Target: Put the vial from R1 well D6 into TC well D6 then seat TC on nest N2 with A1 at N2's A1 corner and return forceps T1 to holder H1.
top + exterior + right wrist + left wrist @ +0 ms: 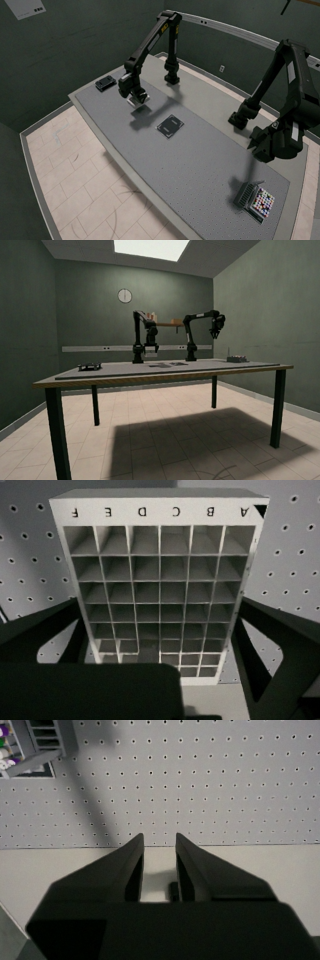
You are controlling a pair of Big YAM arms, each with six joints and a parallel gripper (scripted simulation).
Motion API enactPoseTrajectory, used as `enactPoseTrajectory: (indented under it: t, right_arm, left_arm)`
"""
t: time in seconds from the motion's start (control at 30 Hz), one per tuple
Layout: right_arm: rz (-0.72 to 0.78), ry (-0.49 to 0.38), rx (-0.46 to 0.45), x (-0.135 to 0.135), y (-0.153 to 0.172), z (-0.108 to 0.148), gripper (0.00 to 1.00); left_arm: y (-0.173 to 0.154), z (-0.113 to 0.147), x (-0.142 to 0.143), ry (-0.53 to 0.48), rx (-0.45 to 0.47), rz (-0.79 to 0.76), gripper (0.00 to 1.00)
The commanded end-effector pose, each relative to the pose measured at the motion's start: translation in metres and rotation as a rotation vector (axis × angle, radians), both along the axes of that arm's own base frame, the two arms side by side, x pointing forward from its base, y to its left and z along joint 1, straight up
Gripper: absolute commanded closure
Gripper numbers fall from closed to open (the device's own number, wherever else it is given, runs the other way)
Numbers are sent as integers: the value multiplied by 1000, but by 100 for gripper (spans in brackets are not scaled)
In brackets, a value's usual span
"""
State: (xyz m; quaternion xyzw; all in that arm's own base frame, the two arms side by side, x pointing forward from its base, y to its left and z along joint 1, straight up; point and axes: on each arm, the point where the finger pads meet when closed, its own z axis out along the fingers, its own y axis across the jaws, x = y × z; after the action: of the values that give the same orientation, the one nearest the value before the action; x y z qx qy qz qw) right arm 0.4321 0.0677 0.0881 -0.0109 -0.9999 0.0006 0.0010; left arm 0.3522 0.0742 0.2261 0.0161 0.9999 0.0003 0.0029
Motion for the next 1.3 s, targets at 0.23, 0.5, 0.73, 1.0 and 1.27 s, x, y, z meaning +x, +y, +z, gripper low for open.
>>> enactPoseTrajectory:
  t: [0.23,0.5,0.73,1.0,1.27]
  right_arm:
    - [3,-35,6,6,-20,11,100]
    - [3,-35,5,8,-32,11,100]
    - [3,-38,4,12,-43,12,100]
    - [3,-43,3,18,-53,14,100]
    - [3,-54,2,29,-67,17,100]
  left_arm:
    - [2,12,8,-30,7,17,76]
    - [2,12,8,-30,7,17,76]
    - [2,12,8,-30,7,17,76]
    - [2,12,8,-30,7,17,76]
    - [2,12,8,-30,7,17,76]
